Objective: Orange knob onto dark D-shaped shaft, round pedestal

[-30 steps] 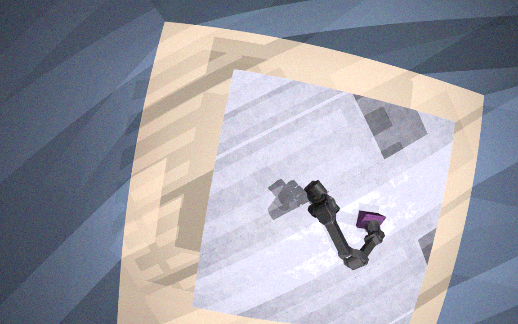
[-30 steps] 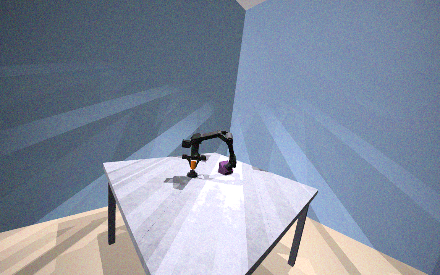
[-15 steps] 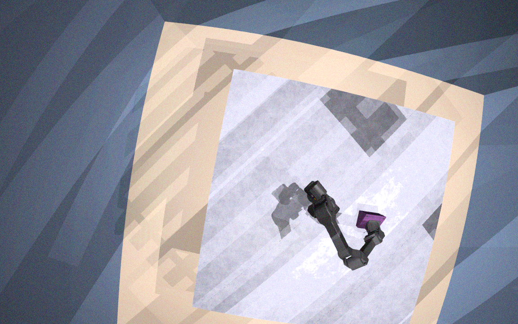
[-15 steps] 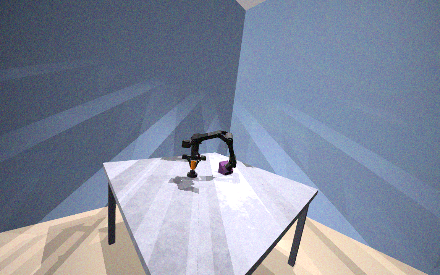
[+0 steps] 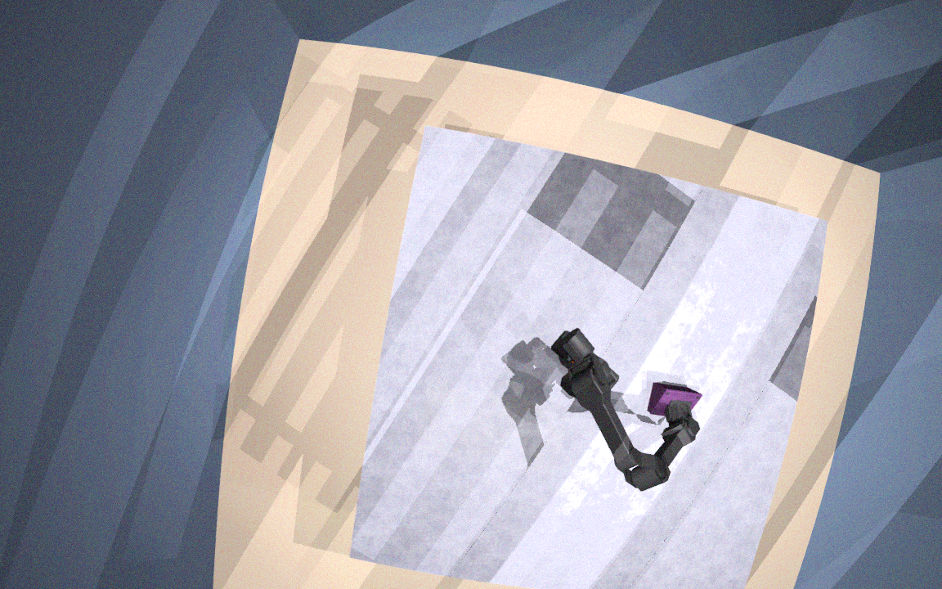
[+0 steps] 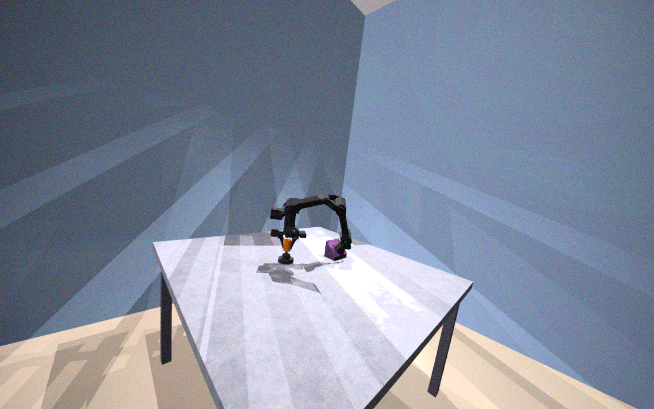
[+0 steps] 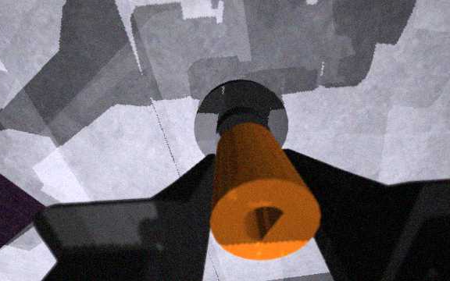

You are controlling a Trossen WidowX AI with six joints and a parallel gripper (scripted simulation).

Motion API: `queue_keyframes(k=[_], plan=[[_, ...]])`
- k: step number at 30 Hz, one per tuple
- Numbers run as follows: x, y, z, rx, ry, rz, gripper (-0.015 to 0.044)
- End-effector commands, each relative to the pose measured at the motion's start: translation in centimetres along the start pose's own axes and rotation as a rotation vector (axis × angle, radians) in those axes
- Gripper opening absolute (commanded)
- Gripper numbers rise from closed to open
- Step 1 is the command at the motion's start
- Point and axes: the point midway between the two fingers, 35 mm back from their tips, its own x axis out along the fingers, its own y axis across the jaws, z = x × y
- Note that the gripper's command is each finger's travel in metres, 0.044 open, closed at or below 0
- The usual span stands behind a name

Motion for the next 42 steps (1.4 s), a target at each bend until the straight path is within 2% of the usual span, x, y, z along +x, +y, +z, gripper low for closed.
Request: queue_keyframes(k=[1,42], plan=[[-0.11,-0.03,-0.18,-0.118,-0.001,-0.002,0.0],[-0.17,-0.02,-0.08,-0.155,-0.001,-0.002,0.0]])
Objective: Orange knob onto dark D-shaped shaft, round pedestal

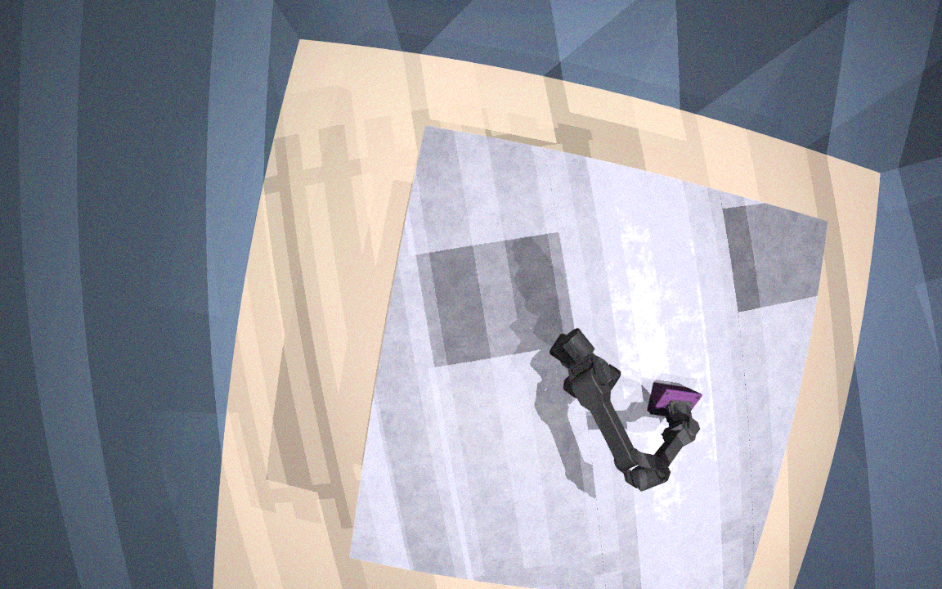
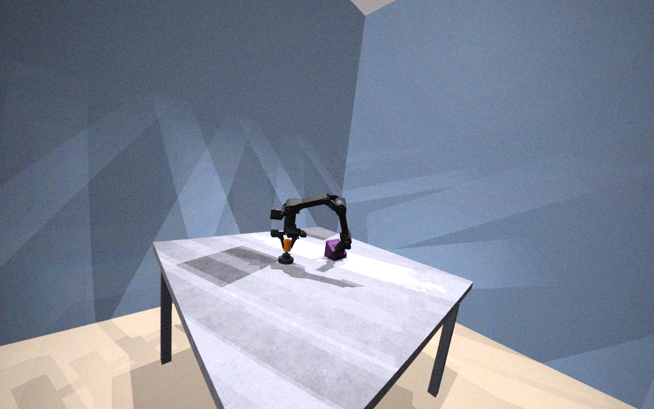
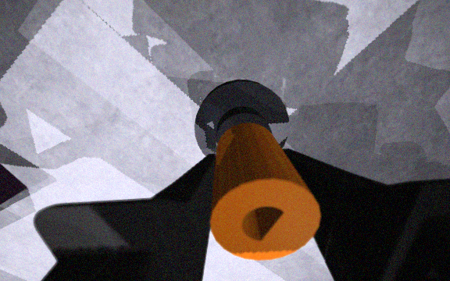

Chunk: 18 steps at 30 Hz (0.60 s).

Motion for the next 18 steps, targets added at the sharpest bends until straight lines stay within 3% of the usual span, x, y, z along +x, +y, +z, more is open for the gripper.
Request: queue_keyframes(k=[1,6,18], plan=[[-0.24,-0.07,-0.08,-0.05,0.0,-0.003,0.0],[-0.07,-0.02,-0.29,-0.204,0.0,-0.003,0.0],[0.26,-0.01,-0.12,-0.205,0.0,-0.003,0.0]])
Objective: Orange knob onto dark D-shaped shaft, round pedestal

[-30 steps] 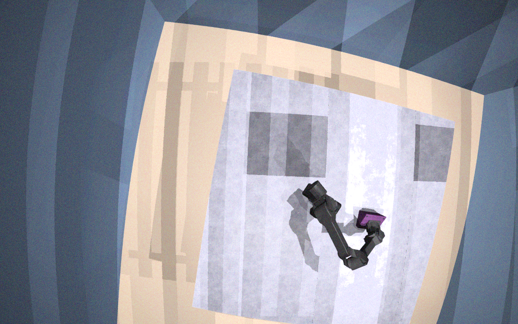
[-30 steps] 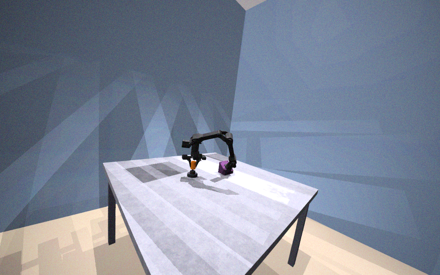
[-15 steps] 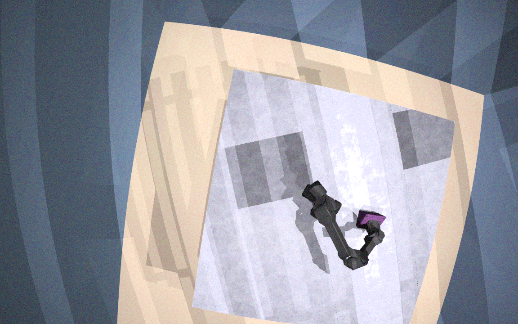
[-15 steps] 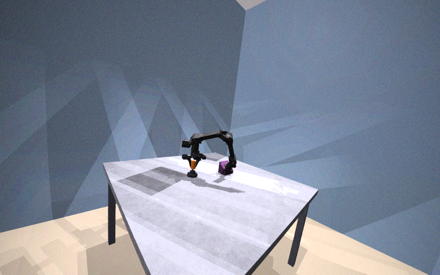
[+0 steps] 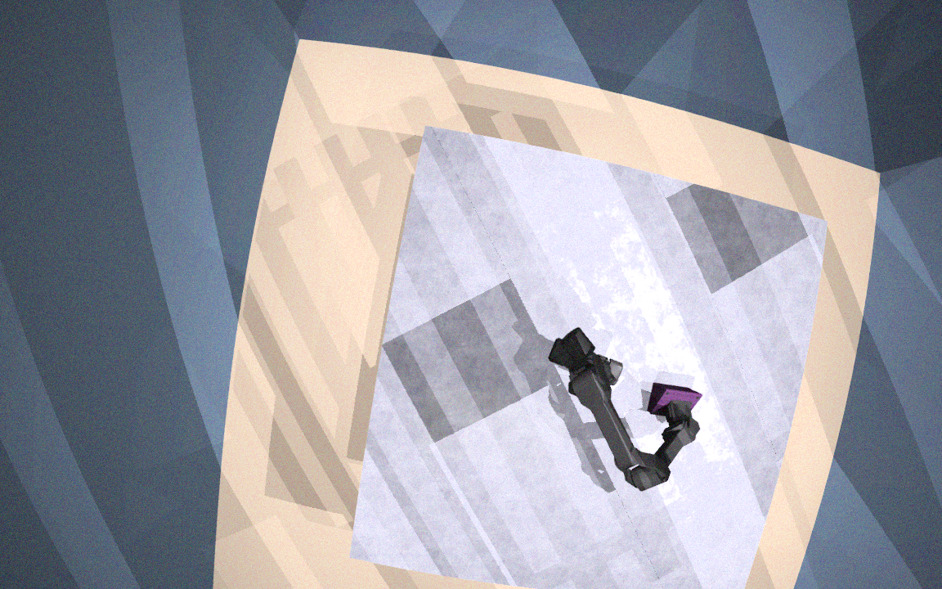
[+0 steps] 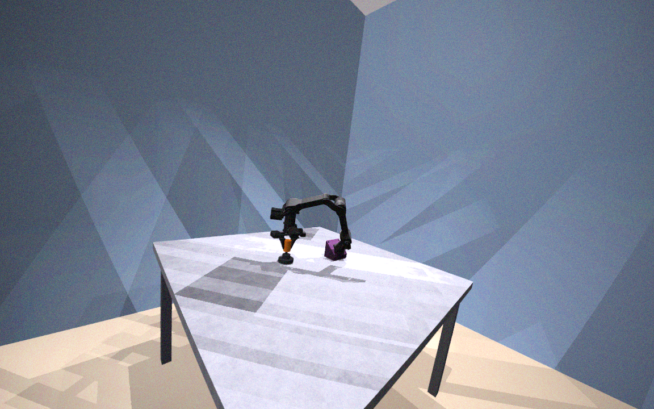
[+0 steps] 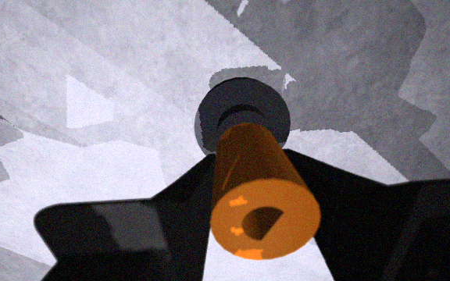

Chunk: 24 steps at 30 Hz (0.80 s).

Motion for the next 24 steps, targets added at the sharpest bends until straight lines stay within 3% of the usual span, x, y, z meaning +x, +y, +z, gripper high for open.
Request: queue_keyframes(k=[1,24], plan=[[0.12,-0.07,0.13,-0.009,0.0,-0.001,0.0],[-0.36,-0.12,0.18,-0.018,0.0,-0.001,0.0]])
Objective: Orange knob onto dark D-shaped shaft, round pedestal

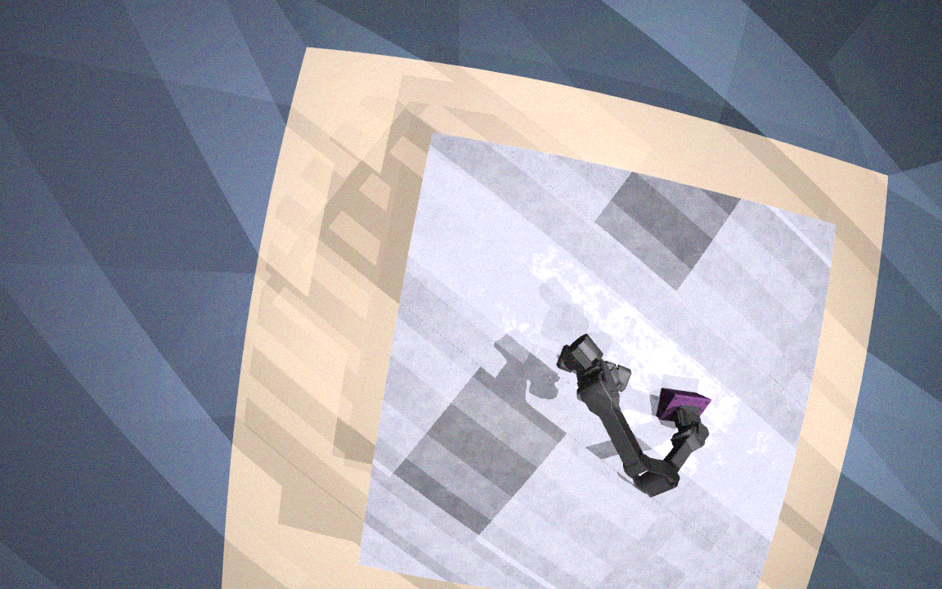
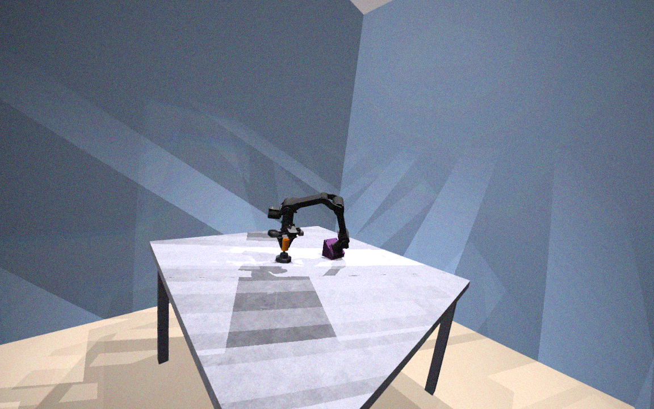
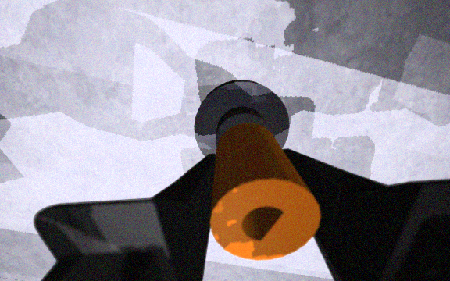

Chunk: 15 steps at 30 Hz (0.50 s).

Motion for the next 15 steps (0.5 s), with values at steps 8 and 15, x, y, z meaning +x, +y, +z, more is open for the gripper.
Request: queue_keyframes(k=[8,15], plan=[[-0.14,0.07,-0.26,-0.211,0.0,-0.003,0.0],[0.1,0.08,-0.25,-0.211,0.0,-0.003,0.0]])
